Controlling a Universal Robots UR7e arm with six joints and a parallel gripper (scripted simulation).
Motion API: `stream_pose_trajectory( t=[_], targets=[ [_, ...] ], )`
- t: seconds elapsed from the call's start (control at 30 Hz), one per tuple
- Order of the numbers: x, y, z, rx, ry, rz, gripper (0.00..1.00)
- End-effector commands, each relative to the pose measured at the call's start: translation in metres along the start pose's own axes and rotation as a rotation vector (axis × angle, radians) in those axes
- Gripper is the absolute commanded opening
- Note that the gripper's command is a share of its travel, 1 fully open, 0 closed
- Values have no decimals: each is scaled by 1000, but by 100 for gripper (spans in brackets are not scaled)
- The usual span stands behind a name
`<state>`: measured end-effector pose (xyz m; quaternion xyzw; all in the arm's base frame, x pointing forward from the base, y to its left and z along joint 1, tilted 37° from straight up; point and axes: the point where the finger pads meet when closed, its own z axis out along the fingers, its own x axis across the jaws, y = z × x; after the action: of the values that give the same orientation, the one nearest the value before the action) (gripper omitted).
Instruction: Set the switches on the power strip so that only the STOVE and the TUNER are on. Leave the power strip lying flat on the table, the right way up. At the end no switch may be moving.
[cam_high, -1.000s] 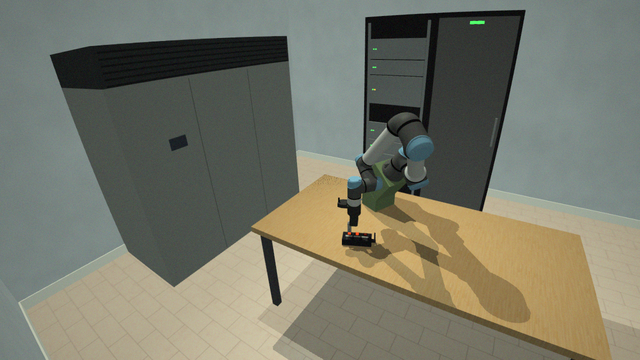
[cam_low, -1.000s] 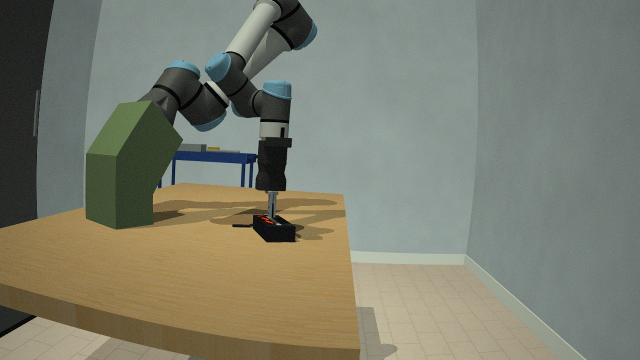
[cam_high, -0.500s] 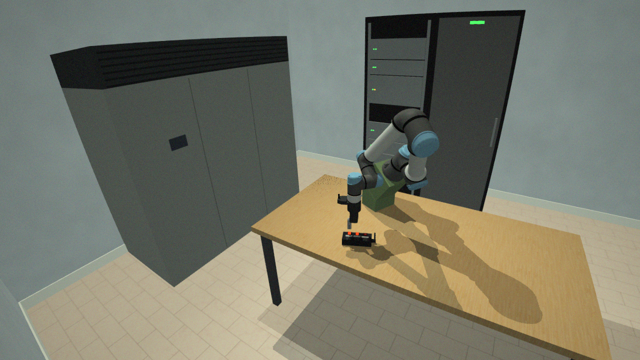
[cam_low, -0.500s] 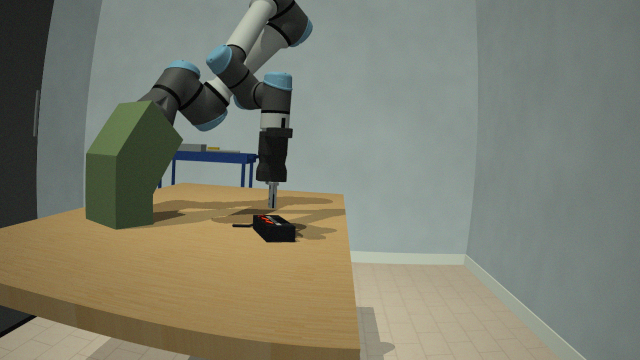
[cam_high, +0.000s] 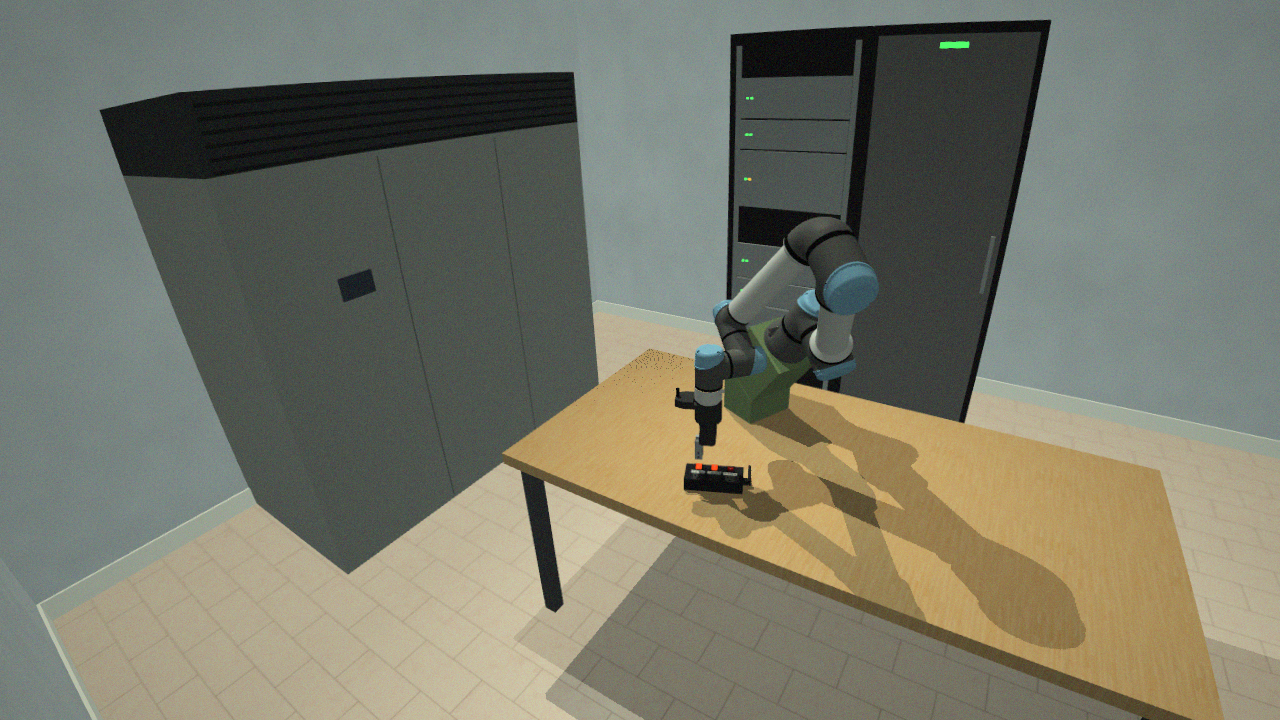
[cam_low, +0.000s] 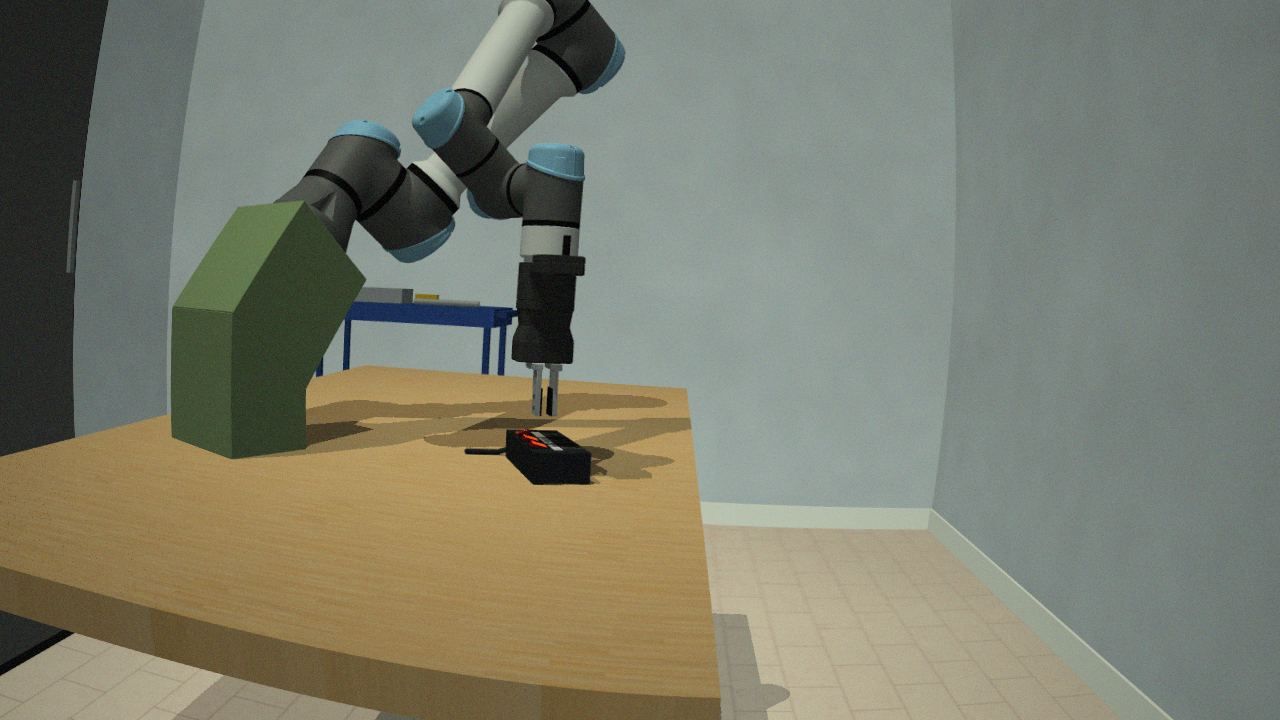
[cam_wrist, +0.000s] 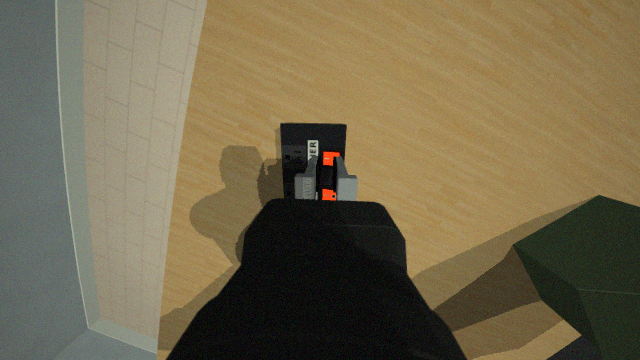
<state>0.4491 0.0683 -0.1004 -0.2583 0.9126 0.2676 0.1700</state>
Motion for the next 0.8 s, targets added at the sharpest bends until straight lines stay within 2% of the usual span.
stream_pose_trajectory(
  t=[0.0, 0.3, 0.5, 0.57, 0.77],
  targets=[
    [0, 0, 0, 1, -1, 0, 100],
    [0, 0, -13, 1, -1, 0, 100],
    [0, 0, -35, 1, -1, 0, 100],
    [0, 0, -35, 1, -1, 0, 100],
    [0, 0, -62, 1, -1, 0, 100]
  ],
)
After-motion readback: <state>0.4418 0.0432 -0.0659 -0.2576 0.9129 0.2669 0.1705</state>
